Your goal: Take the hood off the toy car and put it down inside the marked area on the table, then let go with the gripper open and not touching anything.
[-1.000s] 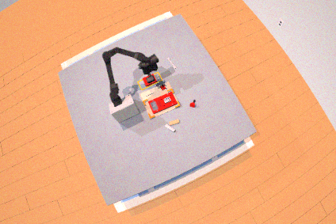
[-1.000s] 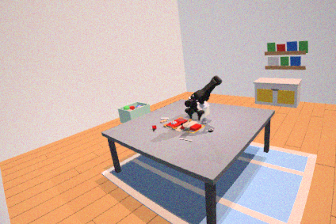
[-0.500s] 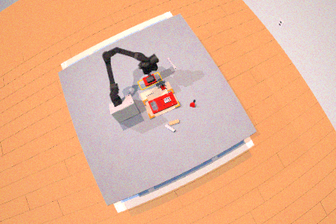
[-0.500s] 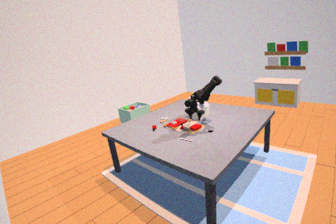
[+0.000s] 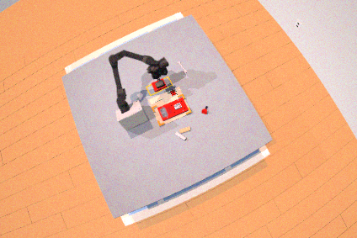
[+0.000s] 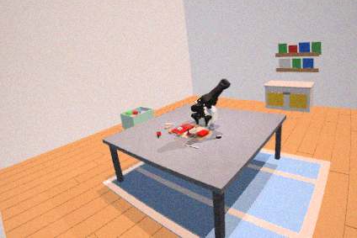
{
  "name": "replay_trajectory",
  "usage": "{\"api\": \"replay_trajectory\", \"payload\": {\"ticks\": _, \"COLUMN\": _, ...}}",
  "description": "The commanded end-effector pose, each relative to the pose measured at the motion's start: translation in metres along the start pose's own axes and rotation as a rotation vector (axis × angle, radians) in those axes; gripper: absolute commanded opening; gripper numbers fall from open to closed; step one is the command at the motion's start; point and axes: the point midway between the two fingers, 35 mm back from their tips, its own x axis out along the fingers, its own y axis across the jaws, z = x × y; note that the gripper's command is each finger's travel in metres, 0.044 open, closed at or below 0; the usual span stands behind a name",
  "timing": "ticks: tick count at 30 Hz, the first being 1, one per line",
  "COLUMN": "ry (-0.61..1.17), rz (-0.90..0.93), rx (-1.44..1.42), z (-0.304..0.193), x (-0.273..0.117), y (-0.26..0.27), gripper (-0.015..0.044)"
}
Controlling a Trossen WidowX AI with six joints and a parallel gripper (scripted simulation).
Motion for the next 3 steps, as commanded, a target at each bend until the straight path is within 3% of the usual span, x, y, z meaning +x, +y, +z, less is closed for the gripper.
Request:
{"api": "replay_trajectory", "payload": {"ticks": 1, "ry": 0.001, "rz": 0.006, "rx": -0.004, "z": -0.0002, "x": -0.0002, "y": 0.001, "gripper": 0.044}}
{"api": "replay_trajectory", "payload": {"ticks": 3, "ry": 0.001, "rz": 0.006, "rx": -0.004, "z": -0.0002, "x": -0.0002, "y": 0.001, "gripper": 0.044}}
